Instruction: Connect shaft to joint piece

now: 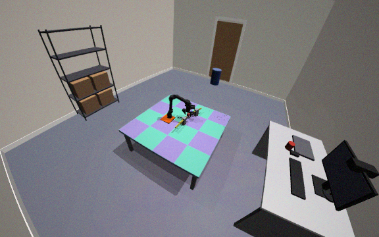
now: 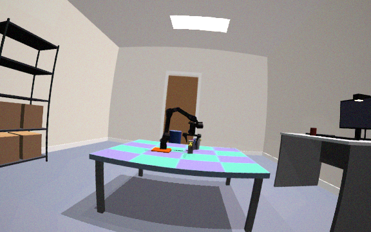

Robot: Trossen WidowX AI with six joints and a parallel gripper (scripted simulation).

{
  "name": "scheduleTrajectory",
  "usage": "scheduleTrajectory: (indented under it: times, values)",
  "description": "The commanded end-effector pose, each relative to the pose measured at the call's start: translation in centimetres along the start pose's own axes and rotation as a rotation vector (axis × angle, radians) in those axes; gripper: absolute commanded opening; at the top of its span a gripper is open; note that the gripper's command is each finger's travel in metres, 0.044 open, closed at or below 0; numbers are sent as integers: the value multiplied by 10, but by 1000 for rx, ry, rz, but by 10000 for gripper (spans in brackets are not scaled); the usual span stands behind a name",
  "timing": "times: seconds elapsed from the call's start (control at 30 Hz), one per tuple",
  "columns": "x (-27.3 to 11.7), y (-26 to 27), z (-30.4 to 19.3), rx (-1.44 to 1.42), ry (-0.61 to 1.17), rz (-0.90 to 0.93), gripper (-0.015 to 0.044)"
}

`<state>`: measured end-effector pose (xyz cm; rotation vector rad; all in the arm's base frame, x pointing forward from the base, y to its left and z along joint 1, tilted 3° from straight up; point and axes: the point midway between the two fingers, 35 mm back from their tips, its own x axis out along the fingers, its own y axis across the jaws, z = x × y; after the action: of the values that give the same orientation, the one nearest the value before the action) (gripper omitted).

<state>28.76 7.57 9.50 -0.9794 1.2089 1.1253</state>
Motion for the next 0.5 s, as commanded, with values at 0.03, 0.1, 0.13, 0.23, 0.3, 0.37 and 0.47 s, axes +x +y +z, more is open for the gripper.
scheduleTrajectory:
  times: [0.03,0.1,0.13,0.23,0.3,0.37,0.47]
  values:
    - [-10,-2,2,43,-10,-13,440]
    - [-18,-4,4,110,-6,-18,440]
    - [-22,-4,5,144,-3,-21,440]
    - [-34,-5,8,245,2,-30,440]
    - [-41,-6,10,312,6,-36,440]
    - [-49,-6,12,379,9,-43,440]
    - [-61,-7,14,480,12,-53,440]
